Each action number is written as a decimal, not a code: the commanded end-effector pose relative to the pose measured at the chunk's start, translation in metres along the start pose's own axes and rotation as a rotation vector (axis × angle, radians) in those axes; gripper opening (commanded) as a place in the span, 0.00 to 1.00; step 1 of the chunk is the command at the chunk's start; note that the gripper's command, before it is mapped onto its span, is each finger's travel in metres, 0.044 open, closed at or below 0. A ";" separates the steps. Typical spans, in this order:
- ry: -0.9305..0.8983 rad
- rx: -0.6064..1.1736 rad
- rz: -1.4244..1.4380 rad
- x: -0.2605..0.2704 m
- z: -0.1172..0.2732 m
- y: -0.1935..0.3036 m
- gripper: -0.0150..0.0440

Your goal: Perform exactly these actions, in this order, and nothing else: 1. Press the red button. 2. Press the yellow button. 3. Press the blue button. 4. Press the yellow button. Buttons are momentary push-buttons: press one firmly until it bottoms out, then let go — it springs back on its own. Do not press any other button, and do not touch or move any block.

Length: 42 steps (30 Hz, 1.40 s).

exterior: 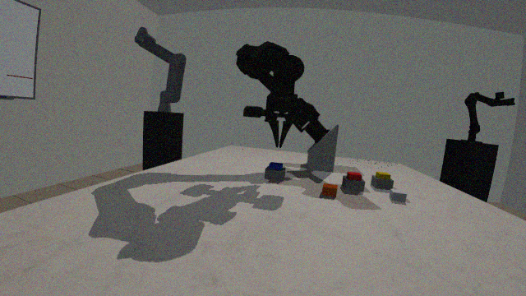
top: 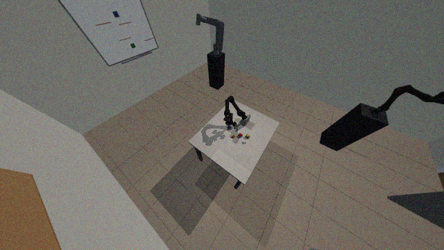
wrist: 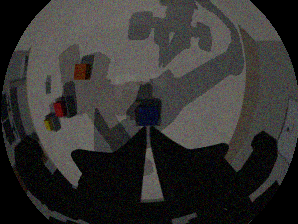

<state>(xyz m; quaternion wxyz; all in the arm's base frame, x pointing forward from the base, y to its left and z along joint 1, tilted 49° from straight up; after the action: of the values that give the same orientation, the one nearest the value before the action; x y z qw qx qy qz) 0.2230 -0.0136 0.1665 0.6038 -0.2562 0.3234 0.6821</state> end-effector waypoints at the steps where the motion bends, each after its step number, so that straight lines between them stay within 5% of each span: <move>1: 0.011 -0.003 0.005 -0.001 -0.018 0.002 0.29; 42: 0.013 -0.003 0.004 -0.002 -0.051 0.003 0.29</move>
<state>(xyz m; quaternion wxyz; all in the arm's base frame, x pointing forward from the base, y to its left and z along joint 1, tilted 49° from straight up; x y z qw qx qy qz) 0.2188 -0.0527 0.1347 0.6027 -0.2603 0.3237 0.6814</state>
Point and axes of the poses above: the point midway between the two fingers, 35 mm back from their tips, its own z axis back along the fingers, its own x axis across the jaws, y = z × x, the point moved 10 cm from there along z, back along the fingers, and after that the axes turned 11 degrees about z, right-handed, at the moved point
